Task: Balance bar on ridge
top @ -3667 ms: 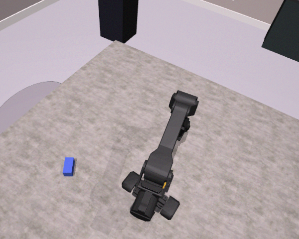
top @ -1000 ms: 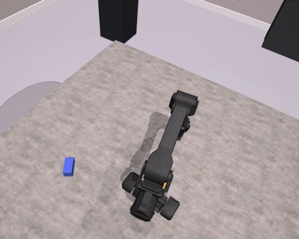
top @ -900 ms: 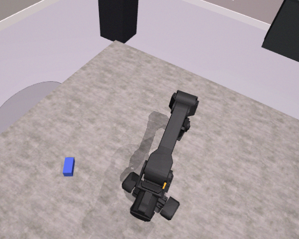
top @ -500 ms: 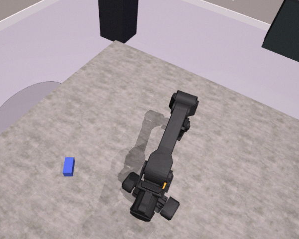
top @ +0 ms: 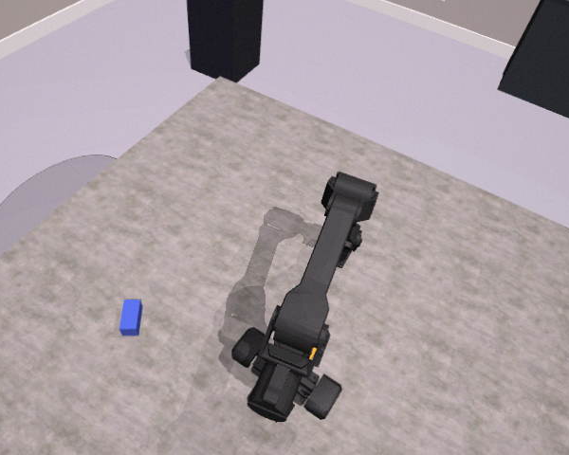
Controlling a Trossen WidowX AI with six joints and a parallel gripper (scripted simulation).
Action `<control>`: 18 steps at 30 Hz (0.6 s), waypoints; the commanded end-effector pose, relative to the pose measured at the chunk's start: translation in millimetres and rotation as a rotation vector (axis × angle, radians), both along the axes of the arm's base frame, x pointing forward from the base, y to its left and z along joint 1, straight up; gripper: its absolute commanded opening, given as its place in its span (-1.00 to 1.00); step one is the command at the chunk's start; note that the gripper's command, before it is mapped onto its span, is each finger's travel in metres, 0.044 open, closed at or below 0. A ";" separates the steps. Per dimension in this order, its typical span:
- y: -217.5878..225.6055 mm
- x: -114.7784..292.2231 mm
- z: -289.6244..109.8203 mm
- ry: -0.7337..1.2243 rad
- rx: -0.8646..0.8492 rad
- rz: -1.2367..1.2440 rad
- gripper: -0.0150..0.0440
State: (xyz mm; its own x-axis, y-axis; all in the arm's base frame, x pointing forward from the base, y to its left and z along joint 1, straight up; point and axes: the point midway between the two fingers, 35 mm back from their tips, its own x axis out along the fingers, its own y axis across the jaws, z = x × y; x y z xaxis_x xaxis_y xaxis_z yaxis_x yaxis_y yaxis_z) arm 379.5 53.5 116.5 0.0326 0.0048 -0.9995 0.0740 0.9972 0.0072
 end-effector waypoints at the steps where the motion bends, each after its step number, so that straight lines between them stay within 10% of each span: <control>1: 0.0 0.0 -0.1 0.000 0.000 0.000 -0.49; 8: 0.0 0.0 -0.1 0.000 0.000 0.000 -0.49; 18: 0.0 0.0 -0.1 0.000 0.000 0.000 0.07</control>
State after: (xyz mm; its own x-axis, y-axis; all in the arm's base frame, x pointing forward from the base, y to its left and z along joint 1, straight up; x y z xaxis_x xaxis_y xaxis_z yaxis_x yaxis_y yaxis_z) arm 379.5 53.5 116.5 0.0327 0.0049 -0.9995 0.0740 0.9972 0.0073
